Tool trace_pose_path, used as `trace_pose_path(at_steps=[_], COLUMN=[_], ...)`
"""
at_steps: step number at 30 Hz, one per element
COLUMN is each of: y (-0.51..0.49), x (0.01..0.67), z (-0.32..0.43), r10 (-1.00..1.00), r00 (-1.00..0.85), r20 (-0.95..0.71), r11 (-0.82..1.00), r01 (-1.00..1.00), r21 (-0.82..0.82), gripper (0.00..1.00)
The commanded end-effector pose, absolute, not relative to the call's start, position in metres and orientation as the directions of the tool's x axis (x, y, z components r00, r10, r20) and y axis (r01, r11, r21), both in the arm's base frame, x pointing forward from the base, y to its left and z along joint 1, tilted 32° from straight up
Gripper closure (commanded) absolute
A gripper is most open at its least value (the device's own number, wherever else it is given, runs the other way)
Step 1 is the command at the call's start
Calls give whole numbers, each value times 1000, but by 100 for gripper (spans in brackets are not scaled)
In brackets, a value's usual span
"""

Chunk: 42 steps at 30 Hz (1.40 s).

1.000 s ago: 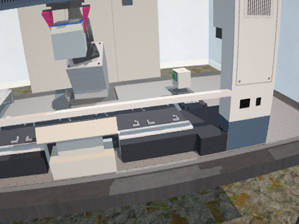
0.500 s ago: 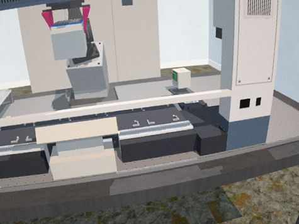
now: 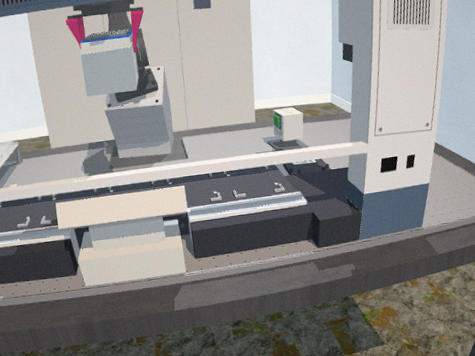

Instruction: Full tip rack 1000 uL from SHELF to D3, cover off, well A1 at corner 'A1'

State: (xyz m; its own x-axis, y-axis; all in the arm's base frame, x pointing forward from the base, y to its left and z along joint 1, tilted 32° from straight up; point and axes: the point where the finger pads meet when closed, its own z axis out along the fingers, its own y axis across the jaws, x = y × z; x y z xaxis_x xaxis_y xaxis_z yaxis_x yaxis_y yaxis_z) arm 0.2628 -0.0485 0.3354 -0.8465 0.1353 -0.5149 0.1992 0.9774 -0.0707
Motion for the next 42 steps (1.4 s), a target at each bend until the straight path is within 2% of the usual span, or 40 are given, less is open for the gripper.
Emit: trace_pose_path(at_steps=[1, 42], y=[-53, -55], x=[271, 277], z=[373, 380], r10=[125, 124], r00=[-807, -799], r20=[-577, -589], r11=[977, 977], r01=[203, 203], r21=[-71, -70], gripper=[100, 100])
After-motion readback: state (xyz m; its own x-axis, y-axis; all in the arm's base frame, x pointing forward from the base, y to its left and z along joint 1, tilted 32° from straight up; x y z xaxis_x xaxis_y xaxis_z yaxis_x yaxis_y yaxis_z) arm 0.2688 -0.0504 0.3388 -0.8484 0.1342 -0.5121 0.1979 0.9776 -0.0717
